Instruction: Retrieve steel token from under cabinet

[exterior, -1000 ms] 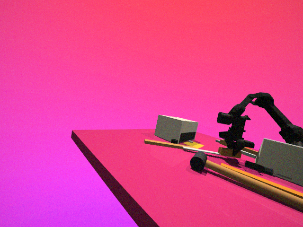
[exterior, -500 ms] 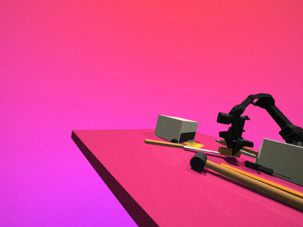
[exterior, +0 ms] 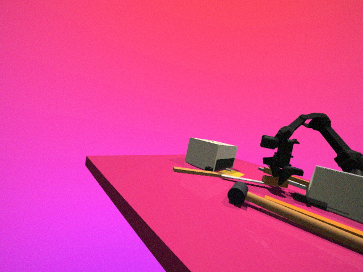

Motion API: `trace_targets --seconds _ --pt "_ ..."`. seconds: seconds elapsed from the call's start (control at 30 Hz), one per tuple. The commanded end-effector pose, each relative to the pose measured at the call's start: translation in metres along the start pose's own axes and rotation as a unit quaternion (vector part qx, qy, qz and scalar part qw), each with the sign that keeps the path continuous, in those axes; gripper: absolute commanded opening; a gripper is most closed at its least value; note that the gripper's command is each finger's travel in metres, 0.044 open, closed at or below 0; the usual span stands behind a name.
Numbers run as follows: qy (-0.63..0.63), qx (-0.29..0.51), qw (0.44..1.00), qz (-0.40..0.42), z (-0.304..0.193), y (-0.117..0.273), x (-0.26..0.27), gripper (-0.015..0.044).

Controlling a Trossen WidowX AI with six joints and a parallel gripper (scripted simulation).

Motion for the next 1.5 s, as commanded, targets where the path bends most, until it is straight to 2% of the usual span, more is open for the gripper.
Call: trace_targets --seconds 0.0,1.47 --pt "-0.004 -0.007 1.000 -0.006 -0.002 0.004 -0.006 0.0000" --pt "-0.004 -0.006 1.000 -0.007 -0.041 0.003 -0.033 0.0000"
Point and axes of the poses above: the point midway between the two fingers, 35 mm back from their tips, its own y axis back along the fingers, its own x axis across the jaws, z = x × y, the point moved 1 cm from there along y, back along the fingers, and after that the axes turned 11 degrees about y, right-handed, at the moved point
